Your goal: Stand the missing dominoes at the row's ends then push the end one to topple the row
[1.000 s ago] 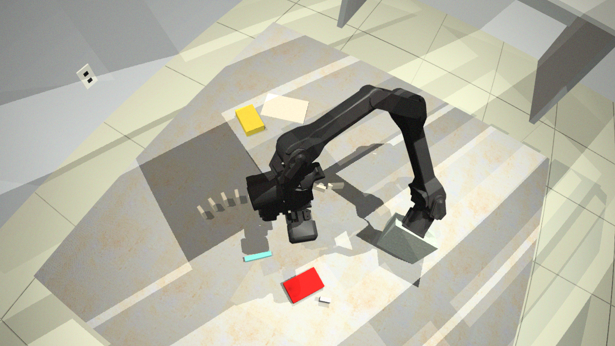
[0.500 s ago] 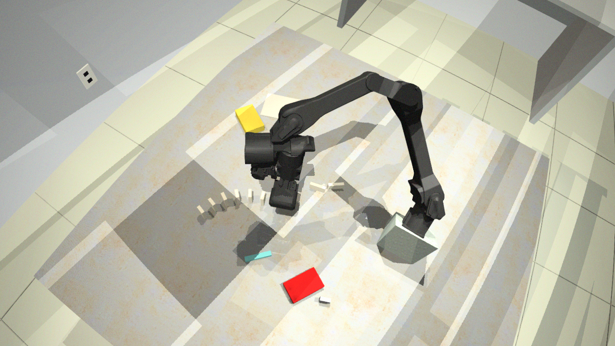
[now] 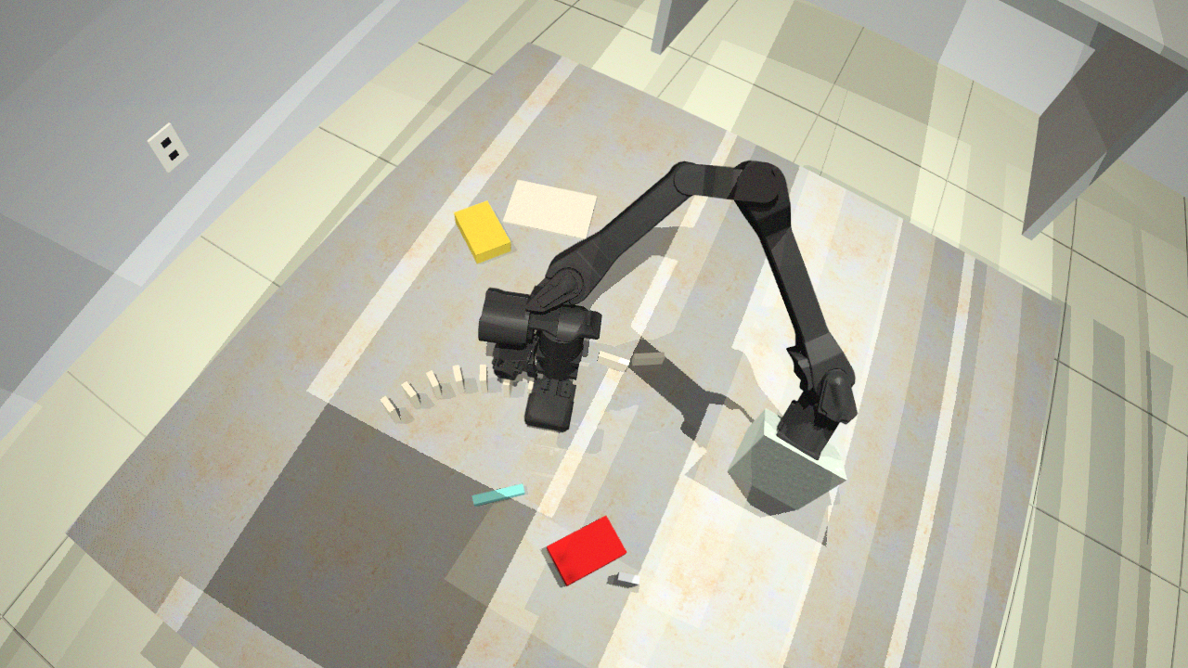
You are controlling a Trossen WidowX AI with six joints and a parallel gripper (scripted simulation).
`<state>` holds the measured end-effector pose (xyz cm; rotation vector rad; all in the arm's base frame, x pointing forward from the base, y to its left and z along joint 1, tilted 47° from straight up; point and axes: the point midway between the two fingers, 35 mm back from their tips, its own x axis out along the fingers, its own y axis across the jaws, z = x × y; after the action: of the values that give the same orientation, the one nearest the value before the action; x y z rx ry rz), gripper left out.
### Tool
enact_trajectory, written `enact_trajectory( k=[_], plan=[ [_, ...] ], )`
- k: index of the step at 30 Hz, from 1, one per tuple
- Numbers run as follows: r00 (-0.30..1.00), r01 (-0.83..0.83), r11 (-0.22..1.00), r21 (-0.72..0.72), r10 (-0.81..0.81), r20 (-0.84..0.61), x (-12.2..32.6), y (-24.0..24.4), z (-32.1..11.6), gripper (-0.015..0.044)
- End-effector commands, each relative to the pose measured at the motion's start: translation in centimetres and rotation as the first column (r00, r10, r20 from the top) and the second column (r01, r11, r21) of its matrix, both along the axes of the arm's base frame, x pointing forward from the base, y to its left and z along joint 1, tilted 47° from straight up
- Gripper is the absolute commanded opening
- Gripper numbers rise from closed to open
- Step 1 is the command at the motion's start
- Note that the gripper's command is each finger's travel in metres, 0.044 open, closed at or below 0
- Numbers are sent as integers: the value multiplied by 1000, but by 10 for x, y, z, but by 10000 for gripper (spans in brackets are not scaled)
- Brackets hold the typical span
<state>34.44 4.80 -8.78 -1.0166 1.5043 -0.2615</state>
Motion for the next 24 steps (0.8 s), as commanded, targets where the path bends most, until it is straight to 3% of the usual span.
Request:
enact_trajectory(
  k=[1,11,24],
  plan=[
    [1000,-6,1000,-8,6,-6,-2,-6,-6,107],
    [1000,-6,1000,-8,6,-6,-2,-6,-6,107],
    [1000,-6,1000,-8,6,-6,-2,-6,-6,440]
  ],
)
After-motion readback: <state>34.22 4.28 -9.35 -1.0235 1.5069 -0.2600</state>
